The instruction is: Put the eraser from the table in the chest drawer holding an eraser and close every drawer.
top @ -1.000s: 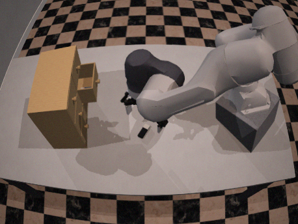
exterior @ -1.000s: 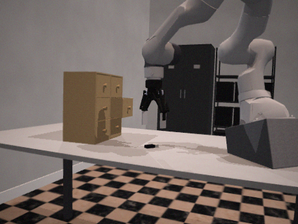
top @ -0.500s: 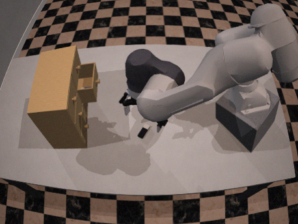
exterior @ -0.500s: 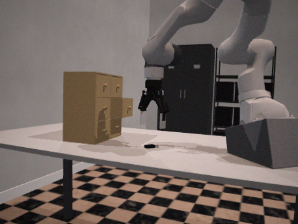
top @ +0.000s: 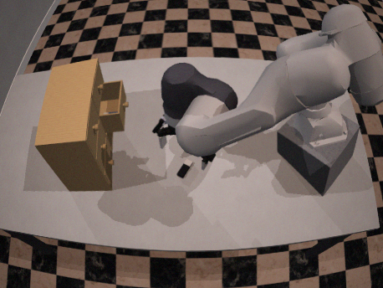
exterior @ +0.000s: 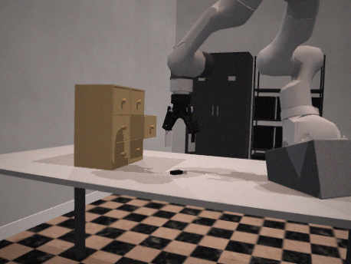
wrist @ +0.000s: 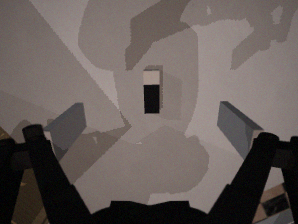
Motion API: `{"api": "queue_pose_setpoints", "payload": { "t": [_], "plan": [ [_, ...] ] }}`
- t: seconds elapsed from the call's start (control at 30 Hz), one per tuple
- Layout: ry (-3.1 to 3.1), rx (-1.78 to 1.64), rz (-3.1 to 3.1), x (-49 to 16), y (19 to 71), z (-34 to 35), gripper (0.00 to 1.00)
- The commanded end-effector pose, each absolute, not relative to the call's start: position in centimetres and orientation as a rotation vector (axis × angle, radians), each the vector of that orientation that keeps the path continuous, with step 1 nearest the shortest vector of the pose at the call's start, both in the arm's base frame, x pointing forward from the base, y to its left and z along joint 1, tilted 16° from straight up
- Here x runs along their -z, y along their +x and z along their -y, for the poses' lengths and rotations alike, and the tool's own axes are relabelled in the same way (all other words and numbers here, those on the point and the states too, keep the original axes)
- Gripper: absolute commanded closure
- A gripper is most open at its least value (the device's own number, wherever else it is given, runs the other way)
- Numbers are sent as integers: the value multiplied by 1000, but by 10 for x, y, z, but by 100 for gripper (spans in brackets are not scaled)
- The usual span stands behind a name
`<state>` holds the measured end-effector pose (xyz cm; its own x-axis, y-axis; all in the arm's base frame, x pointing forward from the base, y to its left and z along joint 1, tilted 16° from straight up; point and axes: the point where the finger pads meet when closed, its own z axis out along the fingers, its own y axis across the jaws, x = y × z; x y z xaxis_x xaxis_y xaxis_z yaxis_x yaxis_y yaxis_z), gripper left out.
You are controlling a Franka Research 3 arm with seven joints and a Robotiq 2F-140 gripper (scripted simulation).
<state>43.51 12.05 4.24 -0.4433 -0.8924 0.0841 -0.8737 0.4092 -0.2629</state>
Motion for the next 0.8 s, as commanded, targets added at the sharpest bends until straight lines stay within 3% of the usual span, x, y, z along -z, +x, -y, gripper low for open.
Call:
{"api": "queue_pose_setpoints", "payload": {
  "t": [0.0,0.07,0.1,0.77],
  "plan": [
    [-1627,414,-2574,-41,435,-120,0],
    [-1627,414,-2574,-41,435,-120,0],
    [-1627,414,-2574,-41,435,-120,77],
    [-1627,414,-2574,-41,435,-120,77]
  ]
}}
